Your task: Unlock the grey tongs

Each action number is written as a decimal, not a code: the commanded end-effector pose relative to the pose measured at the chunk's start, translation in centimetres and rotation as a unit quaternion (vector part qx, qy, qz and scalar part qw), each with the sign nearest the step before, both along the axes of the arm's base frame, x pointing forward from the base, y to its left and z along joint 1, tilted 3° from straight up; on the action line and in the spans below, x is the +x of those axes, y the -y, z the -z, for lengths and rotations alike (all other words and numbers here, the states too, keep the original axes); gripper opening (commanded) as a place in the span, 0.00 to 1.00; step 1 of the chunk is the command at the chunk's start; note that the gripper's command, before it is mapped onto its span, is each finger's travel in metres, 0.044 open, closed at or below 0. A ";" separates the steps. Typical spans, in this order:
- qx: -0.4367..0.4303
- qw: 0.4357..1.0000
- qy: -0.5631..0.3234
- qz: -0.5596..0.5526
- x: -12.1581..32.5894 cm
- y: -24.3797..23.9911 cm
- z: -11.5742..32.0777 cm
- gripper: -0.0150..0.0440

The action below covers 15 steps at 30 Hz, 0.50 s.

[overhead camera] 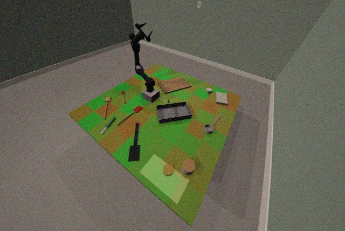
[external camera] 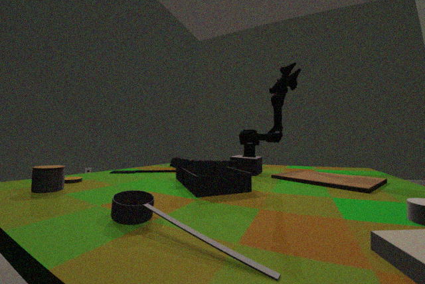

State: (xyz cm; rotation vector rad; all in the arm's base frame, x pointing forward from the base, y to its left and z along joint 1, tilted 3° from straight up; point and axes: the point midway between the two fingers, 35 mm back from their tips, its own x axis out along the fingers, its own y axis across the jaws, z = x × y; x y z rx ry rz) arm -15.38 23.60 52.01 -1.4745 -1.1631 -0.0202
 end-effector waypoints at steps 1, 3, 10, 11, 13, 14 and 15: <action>0.004 1.000 -0.003 -0.002 0.1 0.1 -0.1 0.98; 0.010 1.000 -0.003 0.005 0.7 0.4 -0.4 1.00; 0.058 0.997 -0.020 0.052 5.5 4.1 -3.1 1.00; 0.069 0.996 -0.026 0.058 6.5 4.7 -3.5 1.00; 0.083 0.993 -0.039 0.067 8.1 6.0 -4.2 1.00; 0.088 0.992 -0.044 0.075 8.9 6.7 -4.5 1.00; 0.093 0.991 -0.050 0.085 9.8 7.4 -4.8 1.00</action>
